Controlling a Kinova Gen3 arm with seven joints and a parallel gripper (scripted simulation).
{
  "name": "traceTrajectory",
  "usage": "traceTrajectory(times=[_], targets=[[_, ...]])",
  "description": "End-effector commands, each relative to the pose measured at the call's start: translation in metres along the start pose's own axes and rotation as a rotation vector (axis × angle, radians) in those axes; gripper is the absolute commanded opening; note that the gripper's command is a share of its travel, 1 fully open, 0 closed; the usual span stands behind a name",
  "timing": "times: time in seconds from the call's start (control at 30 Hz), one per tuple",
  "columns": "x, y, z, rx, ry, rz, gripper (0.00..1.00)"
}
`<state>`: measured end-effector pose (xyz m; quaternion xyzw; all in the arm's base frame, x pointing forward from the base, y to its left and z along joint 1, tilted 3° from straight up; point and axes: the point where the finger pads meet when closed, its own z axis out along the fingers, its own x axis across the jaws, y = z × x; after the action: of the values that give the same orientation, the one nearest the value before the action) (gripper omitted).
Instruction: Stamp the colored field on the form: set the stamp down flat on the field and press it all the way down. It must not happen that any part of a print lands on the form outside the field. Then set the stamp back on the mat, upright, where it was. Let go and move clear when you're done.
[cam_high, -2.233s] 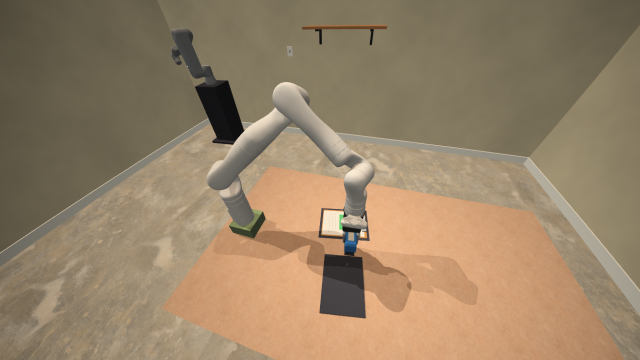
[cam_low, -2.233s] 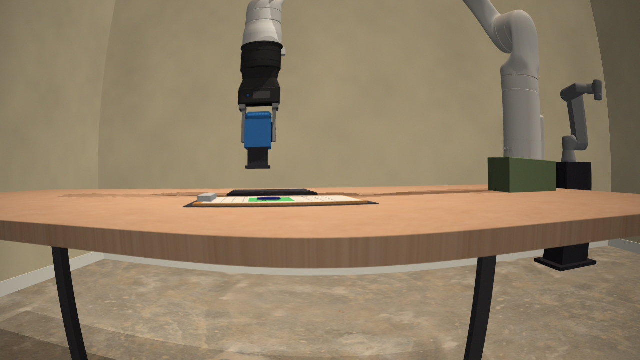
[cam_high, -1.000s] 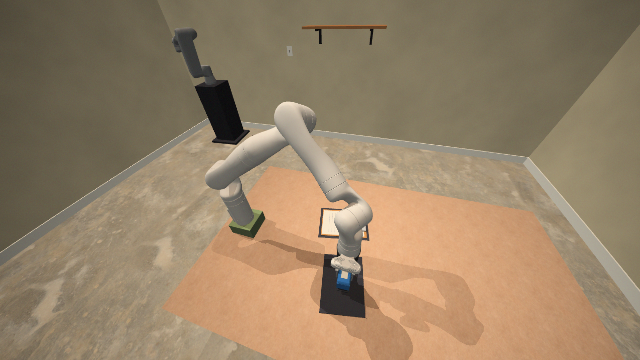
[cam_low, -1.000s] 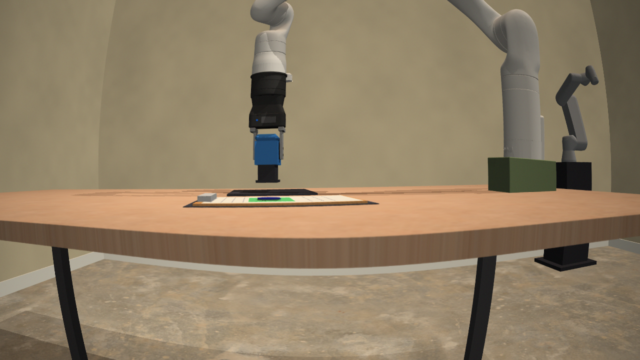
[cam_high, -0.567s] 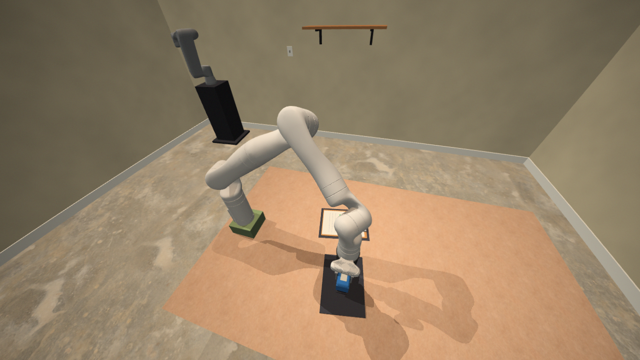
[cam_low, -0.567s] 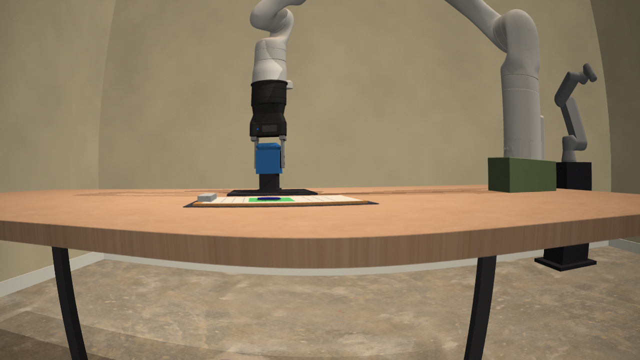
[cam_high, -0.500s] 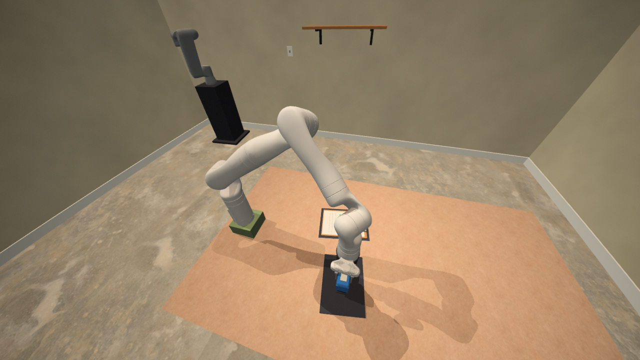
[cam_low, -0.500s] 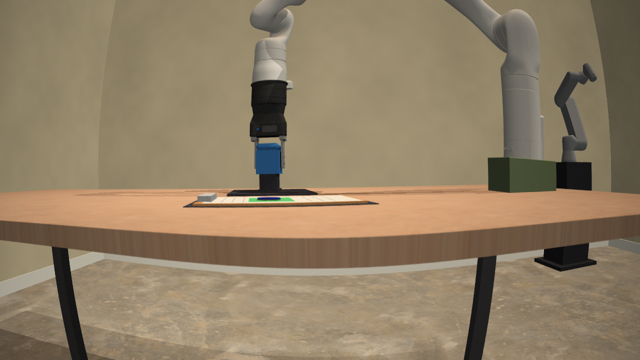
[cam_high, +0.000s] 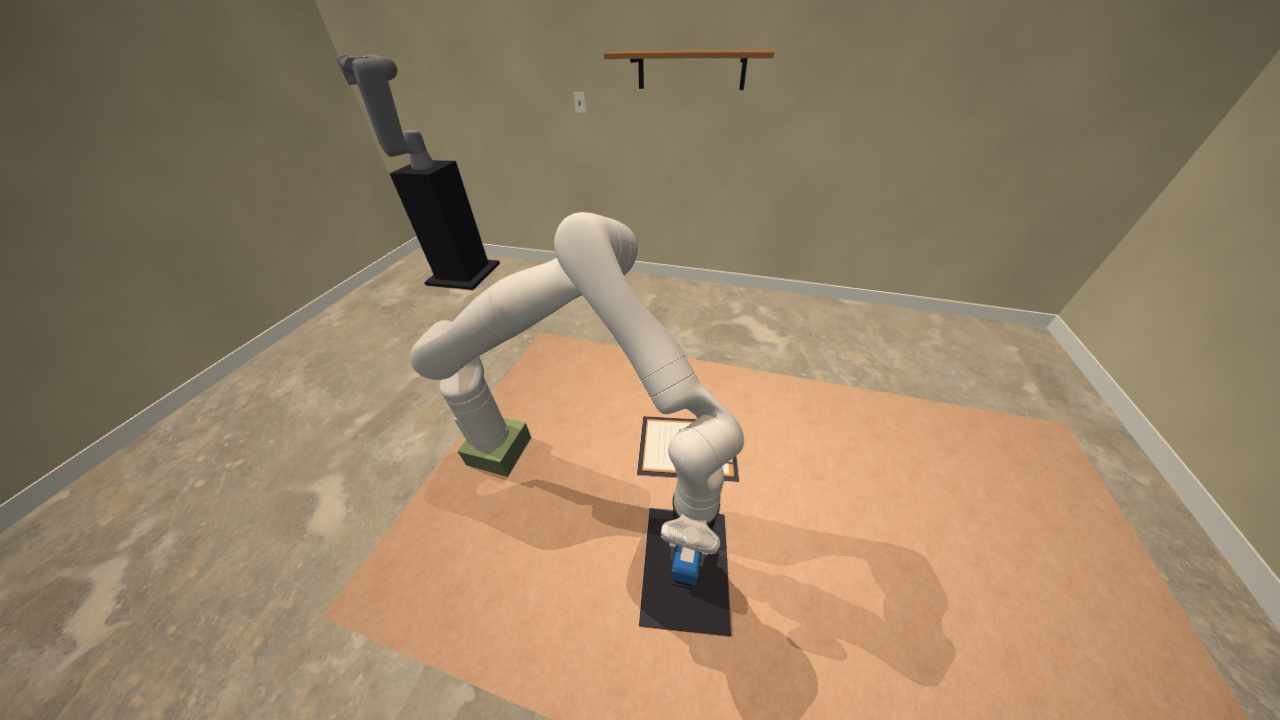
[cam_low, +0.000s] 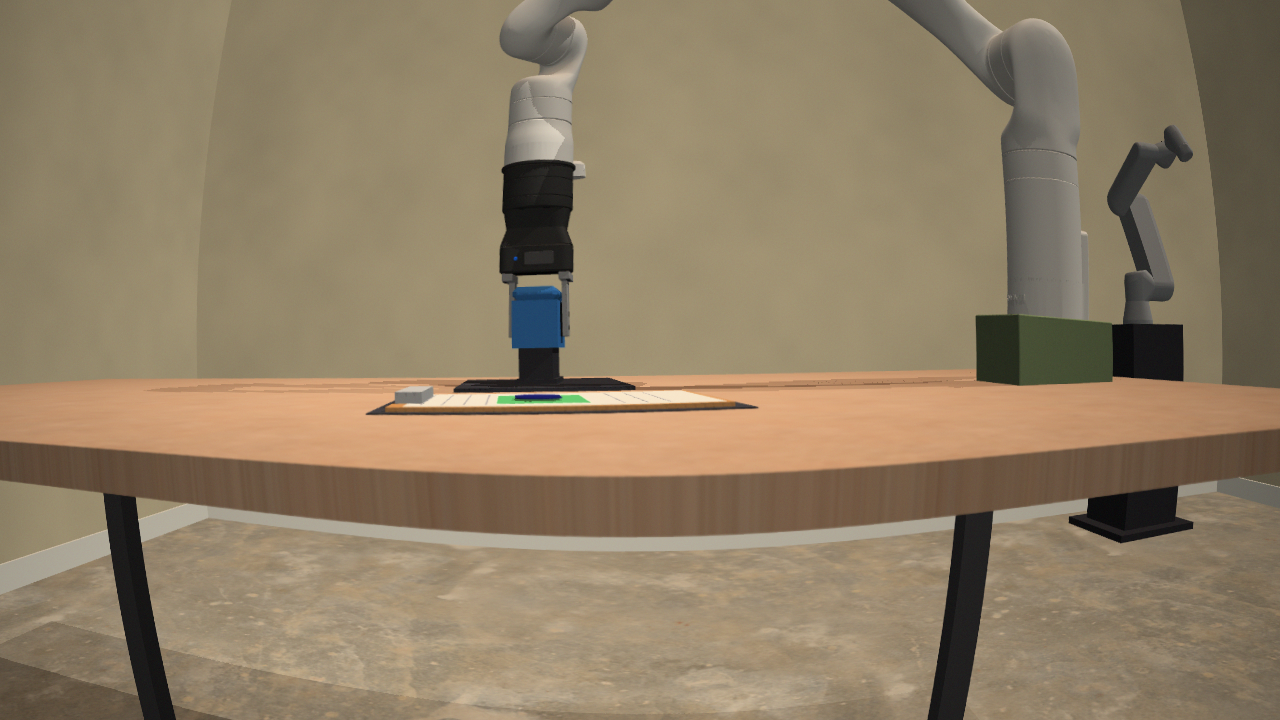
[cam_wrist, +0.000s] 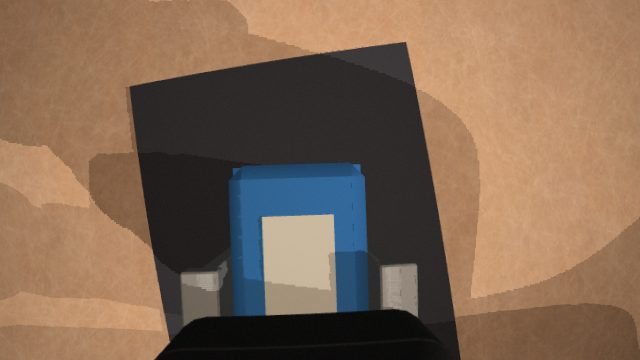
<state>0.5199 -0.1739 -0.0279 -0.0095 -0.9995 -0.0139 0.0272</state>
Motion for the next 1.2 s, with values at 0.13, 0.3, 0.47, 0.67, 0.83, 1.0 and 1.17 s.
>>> traceTrajectory(times=[0.13,0.3,0.47,0.67,0.83,1.0,1.17], targets=[[-0.0007,0.0005,-0.0011,0.0,-0.002,-0.001,0.62],[-0.0007,0.0005,-0.0011,0.0,-0.002,-0.001,1.0],[-0.0007,0.0005,-0.0011,0.0,-0.002,-0.001,1.0],[-0.0007,0.0005,-0.0011,0.0,-0.002,-0.001,1.0],[-0.0007,0.0005,-0.0011,0.0,-0.002,-0.001,1.0],[-0.0007,0.0005,-0.0011,0.0,-0.002,-0.001,1.0],[-0.0007,0.0005,-0.0011,0.0,-0.002,-0.001,1.0]])
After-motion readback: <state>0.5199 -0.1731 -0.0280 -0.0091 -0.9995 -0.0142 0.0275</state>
